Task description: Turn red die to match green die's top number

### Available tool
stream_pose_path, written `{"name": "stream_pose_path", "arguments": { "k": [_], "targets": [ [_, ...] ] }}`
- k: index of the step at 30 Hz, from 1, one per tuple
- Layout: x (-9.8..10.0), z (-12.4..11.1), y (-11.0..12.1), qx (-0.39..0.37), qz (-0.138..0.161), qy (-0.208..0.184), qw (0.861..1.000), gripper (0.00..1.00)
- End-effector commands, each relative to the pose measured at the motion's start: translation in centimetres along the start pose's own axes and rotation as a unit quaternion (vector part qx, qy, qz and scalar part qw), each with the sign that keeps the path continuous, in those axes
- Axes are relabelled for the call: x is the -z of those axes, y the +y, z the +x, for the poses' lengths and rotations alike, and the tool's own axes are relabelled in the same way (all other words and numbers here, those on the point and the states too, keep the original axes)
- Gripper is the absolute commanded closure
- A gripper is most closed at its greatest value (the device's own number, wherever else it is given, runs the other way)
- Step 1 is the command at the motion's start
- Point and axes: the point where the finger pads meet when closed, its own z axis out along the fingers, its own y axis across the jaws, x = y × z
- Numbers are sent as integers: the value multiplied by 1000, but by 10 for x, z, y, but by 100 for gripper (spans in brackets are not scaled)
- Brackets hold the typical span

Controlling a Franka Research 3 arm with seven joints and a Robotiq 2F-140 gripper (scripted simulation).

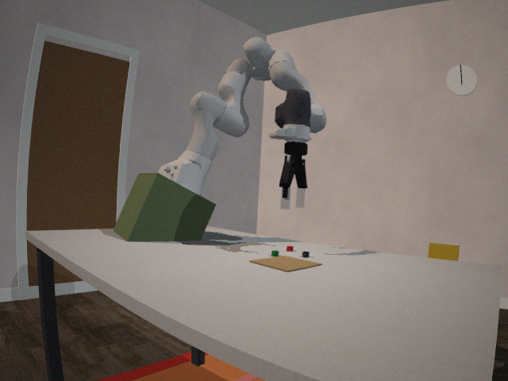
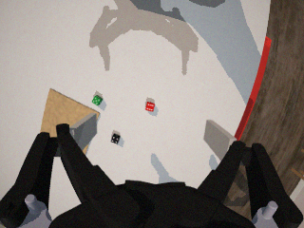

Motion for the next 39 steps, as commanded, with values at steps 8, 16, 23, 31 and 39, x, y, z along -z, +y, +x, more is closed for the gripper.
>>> {"name": "stream_pose_path", "arguments": {
  "k": [8, 16, 23, 31, 39],
  "targets": [
    [-1, 1, -1, -95, 0, -1, 996, 0],
    [-1, 1, -1, -95, 0, -1, 996, 0],
    [-1, 1, -1, -95, 0, -1, 996, 0],
    [-1, 1, -1, -95, 0, -1, 996, 0],
    [-1, 1, -1, -94, 0, -1, 996, 0]
  ]
}}
